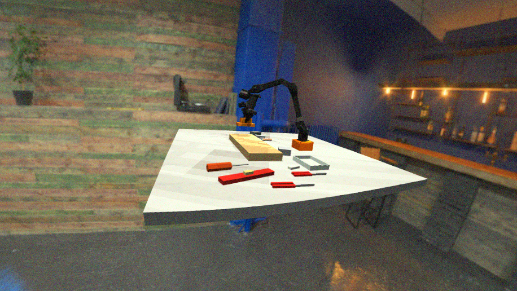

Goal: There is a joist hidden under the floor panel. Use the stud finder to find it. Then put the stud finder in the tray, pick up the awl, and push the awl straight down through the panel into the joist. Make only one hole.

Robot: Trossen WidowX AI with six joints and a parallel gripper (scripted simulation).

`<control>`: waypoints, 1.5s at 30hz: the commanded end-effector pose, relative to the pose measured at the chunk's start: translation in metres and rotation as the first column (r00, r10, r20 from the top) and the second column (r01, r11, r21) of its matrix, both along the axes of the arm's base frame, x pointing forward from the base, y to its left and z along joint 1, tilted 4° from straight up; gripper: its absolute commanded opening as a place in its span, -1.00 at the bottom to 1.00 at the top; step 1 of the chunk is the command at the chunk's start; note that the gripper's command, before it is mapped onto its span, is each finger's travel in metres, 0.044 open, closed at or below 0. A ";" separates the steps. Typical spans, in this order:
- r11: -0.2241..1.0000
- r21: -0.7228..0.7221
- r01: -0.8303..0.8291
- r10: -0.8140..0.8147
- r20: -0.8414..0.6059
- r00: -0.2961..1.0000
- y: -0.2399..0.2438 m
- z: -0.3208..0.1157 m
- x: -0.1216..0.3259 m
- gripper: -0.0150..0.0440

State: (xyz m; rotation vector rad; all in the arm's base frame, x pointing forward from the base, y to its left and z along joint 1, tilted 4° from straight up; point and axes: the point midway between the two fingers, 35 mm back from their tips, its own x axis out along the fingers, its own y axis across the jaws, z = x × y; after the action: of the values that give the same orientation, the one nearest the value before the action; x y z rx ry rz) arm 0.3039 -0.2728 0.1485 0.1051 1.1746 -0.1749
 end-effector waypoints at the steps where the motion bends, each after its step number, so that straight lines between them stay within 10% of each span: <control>1: 1.000 0.002 0.007 -0.007 -0.006 1.000 -0.002 -0.010 0.001 -0.49; 45: 1.000 0.002 0.007 -0.007 -0.006 1.000 -0.003 -0.071 0.007 -0.49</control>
State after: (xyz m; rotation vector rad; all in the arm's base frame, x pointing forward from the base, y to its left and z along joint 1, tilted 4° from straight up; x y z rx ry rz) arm 0.3106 -0.2744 0.0800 0.1096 1.1800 -0.1730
